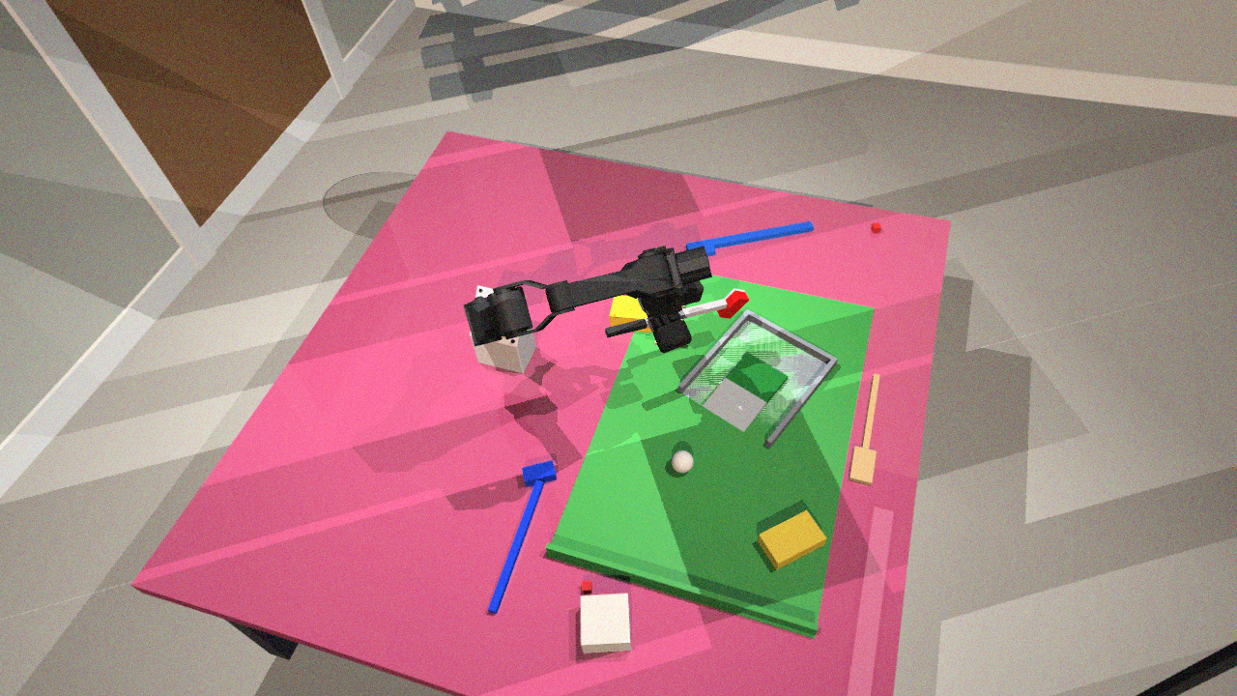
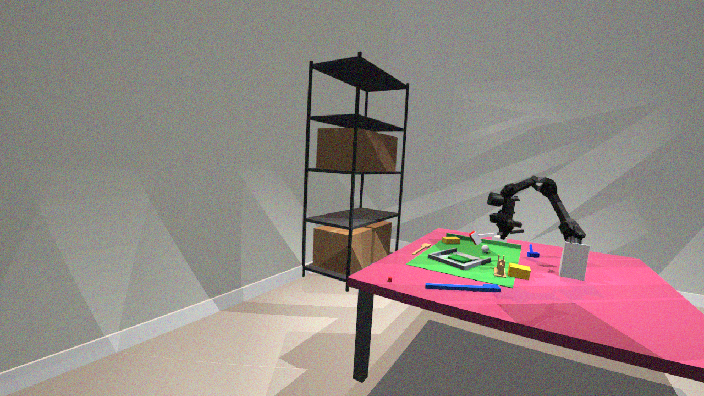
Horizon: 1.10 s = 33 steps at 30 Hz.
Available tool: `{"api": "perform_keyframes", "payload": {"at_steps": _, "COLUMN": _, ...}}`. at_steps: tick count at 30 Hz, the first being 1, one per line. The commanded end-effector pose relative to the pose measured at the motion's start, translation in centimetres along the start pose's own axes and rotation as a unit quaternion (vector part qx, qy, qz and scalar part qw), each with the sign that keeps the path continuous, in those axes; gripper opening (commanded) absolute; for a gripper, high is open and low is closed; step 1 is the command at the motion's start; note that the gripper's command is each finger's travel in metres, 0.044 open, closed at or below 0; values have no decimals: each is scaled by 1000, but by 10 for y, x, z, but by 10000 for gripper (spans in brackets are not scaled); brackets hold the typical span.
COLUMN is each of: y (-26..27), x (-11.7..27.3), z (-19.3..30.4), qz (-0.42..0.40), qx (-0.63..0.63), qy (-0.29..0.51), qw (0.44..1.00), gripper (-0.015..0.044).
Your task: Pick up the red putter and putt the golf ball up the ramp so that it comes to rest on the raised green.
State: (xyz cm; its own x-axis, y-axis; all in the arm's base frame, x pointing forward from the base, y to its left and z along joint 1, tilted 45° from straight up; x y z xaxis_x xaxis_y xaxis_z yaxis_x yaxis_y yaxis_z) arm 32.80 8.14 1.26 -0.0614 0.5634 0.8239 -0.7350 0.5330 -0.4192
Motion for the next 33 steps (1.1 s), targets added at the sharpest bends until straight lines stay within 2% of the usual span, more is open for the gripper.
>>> {"api": "perform_keyframes", "payload": {"at_steps": 1, "y": -27, "x": 5, "z": 25, "qz": 10, "qx": -83, "qy": 8, "qw": 996, "gripper": 0}}
{"api": "perform_keyframes", "payload": {"at_steps": 12, "y": -80, "x": 14, "z": 94, "qz": 37, "qx": -279, "qy": 28, "qw": 959, "gripper": 0}}
{"api": "perform_keyframes", "payload": {"at_steps": 24, "y": -115, "x": 25, "z": 179, "qz": 77, "qx": -475, "qy": 52, "qw": 875, "gripper": 0}}
{"api": "perform_keyframes", "payload": {"at_steps": 33, "y": -117, "x": 21, "z": 184, "qz": 79, "qx": -485, "qy": 53, "qw": 869, "gripper": 0}}
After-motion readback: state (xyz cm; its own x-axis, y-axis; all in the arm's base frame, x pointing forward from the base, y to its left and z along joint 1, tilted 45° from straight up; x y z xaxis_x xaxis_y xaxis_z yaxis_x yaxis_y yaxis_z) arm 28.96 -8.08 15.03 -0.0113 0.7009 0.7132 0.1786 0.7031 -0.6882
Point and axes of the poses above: the point midway between the two fingers, 35 mm back from their tips, its own x axis back along the fingers, its own y axis across the jaws, z = x × y, the point moved 2 cm from there along x, back along the fingers, and after that the axes turned 11 degrees about x, right-handed, at the moved point
